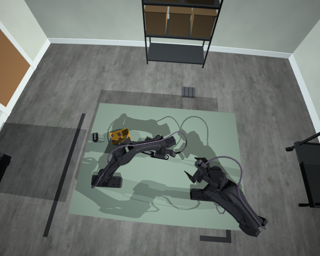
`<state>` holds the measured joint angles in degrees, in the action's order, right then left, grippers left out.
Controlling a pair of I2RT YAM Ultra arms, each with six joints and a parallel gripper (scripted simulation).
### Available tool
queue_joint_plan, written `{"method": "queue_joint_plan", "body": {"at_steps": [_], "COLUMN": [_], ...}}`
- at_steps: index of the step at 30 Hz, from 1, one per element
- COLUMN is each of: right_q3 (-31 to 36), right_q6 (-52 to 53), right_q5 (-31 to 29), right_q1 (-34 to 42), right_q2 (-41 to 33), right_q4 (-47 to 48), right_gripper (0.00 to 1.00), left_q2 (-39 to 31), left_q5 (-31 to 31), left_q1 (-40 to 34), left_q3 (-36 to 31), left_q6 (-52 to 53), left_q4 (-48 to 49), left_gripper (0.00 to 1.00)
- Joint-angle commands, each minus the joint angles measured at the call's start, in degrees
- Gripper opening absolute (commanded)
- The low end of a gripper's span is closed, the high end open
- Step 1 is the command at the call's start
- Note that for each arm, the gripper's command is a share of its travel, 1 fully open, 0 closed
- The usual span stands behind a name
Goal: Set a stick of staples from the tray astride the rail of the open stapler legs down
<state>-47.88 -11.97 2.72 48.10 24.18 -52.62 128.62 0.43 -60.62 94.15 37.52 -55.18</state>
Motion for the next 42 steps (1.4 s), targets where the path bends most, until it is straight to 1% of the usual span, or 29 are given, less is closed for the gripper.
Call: {"method": "queue_joint_plan", "body": {"at_steps": [1,4,8,13,21,24,42], "right_q3": [-0.21,-0.21,-0.21,-0.21,-0.21,-0.21,-0.21], "right_q6": [-0.13,-0.13,-0.13,-0.13,-0.13,-0.13,-0.13], "right_q5": [0.31,0.31,0.31,0.31,0.31,0.31,0.31], "right_q1": [-0.40,-0.40,-0.40,-0.40,-0.40,-0.40,-0.40], "right_q2": [-1.10,-1.10,-1.10,-1.10,-1.10,-1.10,-1.10], "right_q4": [0.23,0.23,0.23,0.23,0.23,0.23,0.23], "right_gripper": [1.00,1.00,1.00,1.00,1.00,1.00,1.00], "left_q2": [0.31,-0.35,0.87,-0.23,-0.23,0.19,0.33], "left_q5": [-0.95,-0.94,-0.94,-0.94,-0.94,-0.95,-0.95], "left_q1": [0.64,0.10,0.50,0.08,0.08,0.56,0.62], "left_q3": [1.25,-0.50,1.66,-1.01,-1.01,1.29,1.32], "left_q6": [0.32,-0.32,0.02,-0.53,-0.38,0.64,0.67], "left_q4": [-0.86,0.84,-0.48,1.49,1.50,-0.97,-0.86], "left_gripper": [0.06,0.06,0.06,0.06,0.06,0.06,0.06]}}
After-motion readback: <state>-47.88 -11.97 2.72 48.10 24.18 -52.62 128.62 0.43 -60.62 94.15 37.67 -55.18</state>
